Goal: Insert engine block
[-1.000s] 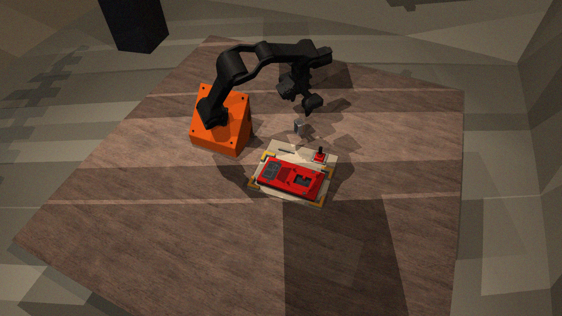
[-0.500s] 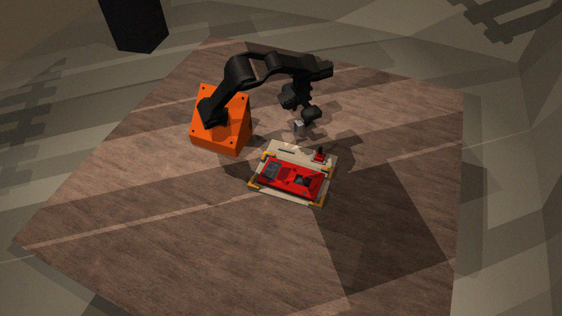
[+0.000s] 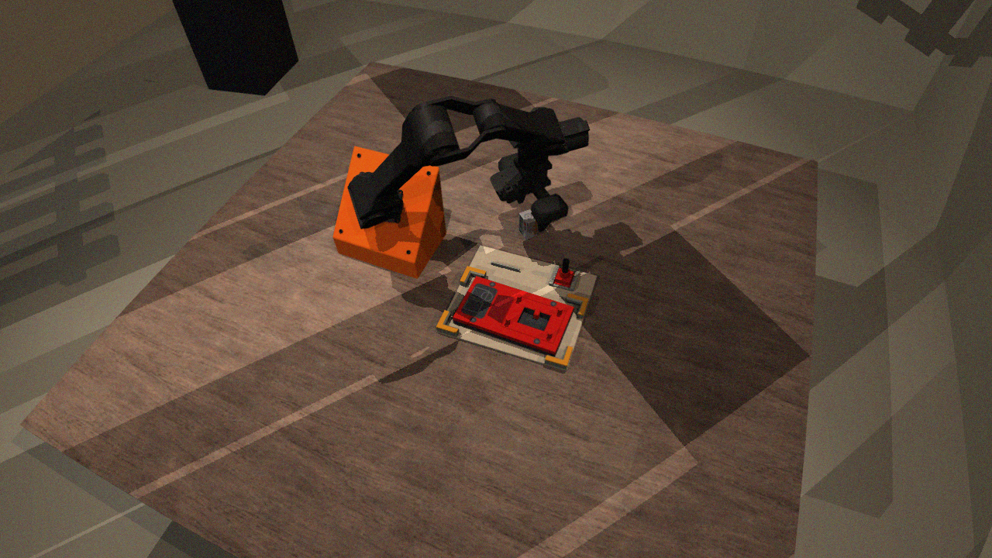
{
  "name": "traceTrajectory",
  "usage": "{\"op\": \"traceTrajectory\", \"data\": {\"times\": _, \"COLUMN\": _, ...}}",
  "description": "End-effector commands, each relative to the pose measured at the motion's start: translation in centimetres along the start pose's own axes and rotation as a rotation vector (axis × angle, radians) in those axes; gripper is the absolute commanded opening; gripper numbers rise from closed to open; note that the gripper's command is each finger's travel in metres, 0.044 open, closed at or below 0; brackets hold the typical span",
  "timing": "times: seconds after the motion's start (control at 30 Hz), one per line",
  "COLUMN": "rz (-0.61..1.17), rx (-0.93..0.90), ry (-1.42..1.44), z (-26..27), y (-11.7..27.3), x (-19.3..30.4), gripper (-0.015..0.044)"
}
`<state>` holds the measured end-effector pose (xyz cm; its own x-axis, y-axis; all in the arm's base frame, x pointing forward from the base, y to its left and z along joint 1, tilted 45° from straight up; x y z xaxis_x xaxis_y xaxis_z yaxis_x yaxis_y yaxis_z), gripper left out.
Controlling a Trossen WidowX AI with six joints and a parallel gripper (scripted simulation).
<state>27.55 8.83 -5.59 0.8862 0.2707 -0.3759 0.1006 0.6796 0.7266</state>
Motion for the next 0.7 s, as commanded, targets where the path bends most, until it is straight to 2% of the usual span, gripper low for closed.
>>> {"op": "traceTrajectory", "data": {"times": 0.0, "rz": -0.007, "rx": -0.006, "ry": 0.009, "z": -0.1, "y": -0.8, "x": -0.1, "gripper": 0.0440}}
{"op": "traceTrajectory", "data": {"times": 0.67, "rz": -0.008, "rx": -0.008, "ry": 0.009, "z": -0.1, "y": -3.8, "x": -0.3, "gripper": 0.0440}}
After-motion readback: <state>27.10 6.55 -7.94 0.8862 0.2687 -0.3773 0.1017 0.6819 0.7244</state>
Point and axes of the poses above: the point midway between the two fingers, 35 mm back from their tips, its own y axis back along the fingers, its own z axis across the jaws, x = y × z, the point moved 8 cm from there along y, back along the fingers, and after that the axes turned 13 degrees about -y, right-handed, at the moved point
